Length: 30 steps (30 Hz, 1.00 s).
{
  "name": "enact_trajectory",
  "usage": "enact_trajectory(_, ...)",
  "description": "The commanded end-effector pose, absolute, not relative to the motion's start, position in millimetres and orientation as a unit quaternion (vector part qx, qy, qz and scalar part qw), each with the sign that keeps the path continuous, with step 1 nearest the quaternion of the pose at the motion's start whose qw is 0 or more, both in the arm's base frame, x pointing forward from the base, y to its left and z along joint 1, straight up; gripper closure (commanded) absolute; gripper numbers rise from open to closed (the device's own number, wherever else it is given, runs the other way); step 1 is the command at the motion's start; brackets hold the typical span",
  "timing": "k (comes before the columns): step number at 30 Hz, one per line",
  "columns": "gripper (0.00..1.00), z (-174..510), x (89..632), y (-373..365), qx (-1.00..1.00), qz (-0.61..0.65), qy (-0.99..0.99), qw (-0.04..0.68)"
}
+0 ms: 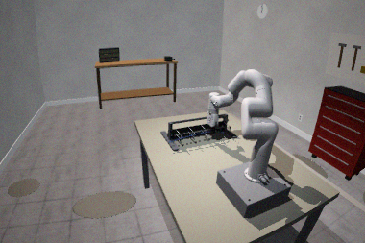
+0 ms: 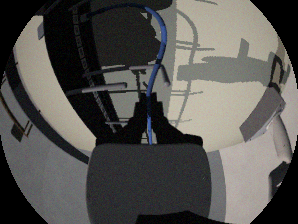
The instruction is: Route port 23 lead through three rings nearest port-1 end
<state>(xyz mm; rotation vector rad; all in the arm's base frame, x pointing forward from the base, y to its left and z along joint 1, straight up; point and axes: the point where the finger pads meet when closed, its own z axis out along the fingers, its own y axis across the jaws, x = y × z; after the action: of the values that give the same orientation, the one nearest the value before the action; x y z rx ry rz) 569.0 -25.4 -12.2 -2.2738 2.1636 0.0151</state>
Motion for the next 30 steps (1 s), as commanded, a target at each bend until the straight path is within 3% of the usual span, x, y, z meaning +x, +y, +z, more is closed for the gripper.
enact_trajectory(1, 1.00, -11.5, 570.7, -25.4, -0.724, 0.003, 0.689, 0.003)
enact_trajectory(30, 1.00, -12.3, 578.2, -25.1, -0.724, 0.003, 0.689, 0.003)
